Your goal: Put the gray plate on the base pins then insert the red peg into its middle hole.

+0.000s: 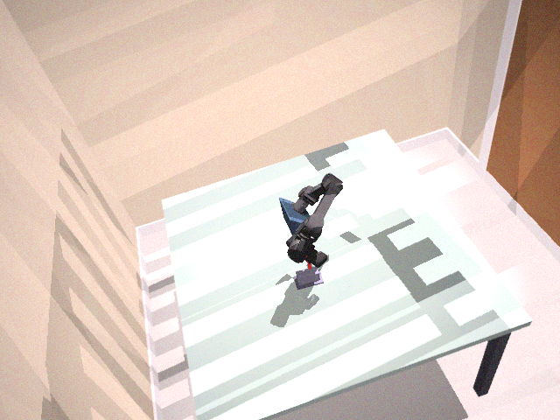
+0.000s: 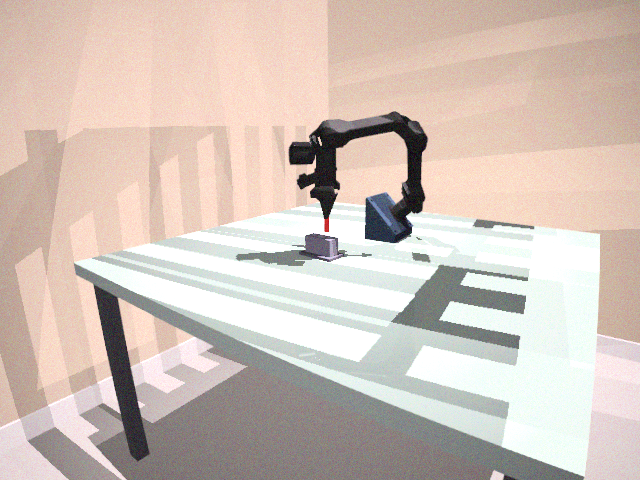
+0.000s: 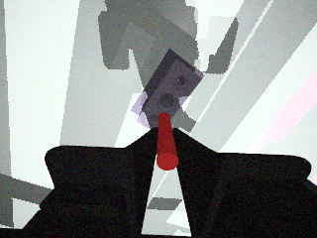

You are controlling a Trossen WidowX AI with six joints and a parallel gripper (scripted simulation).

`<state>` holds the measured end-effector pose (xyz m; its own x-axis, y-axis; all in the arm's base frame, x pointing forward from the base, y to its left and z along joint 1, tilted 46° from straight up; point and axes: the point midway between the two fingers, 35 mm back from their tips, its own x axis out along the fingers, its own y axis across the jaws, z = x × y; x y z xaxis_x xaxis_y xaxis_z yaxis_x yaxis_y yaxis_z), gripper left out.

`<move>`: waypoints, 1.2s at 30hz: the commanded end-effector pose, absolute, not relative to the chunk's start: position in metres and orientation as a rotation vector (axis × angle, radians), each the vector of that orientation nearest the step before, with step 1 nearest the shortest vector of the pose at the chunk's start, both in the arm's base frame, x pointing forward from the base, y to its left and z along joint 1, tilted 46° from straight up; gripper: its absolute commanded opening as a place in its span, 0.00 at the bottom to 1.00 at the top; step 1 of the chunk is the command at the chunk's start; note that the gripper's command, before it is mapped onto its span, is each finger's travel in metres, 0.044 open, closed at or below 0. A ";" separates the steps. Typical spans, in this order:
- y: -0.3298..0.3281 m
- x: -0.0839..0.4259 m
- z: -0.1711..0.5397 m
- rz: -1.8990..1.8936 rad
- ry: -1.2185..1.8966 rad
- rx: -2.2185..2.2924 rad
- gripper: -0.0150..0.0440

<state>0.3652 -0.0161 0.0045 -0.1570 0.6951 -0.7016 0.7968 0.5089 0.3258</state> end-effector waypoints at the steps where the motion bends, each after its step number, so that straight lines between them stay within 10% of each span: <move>1: -0.025 0.371 -0.007 -0.152 1.897 1.228 0.25; 36: -0.026 0.373 -0.009 -0.152 1.897 1.229 0.25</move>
<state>0.3723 -0.0249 -0.0085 -0.1568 0.6969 -0.6999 0.8003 0.5049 0.3234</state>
